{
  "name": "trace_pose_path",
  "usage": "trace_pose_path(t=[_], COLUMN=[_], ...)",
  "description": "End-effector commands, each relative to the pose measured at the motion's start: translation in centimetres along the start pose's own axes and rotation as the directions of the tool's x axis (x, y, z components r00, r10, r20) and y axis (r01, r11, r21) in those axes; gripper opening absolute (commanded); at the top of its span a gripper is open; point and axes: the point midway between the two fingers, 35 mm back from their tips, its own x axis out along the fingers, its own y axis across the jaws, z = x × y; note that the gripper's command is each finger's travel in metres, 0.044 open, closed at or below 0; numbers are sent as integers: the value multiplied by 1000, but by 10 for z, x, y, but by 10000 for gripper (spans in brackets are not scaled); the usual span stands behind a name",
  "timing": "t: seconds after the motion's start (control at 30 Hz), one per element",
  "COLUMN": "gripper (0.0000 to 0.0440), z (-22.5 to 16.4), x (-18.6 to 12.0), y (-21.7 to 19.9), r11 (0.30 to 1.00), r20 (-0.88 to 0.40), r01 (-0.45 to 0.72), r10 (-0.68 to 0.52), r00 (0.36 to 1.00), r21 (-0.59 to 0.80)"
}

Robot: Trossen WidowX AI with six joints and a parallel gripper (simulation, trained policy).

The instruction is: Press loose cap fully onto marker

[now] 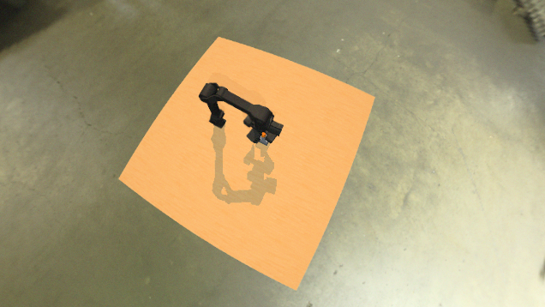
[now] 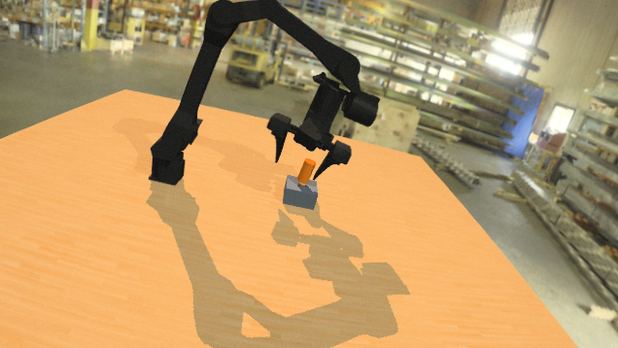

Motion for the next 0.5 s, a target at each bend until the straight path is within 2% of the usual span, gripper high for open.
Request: trace_pose_path(t=[0.0,0.47], gripper=[440,439], z=[1,5], x=[-14,-42], y=[1,1], r11=[999,992], r20=[-3,-13], r01=[-37,-125], r10=[37,125], r00=[999,992], r21=[4,6])
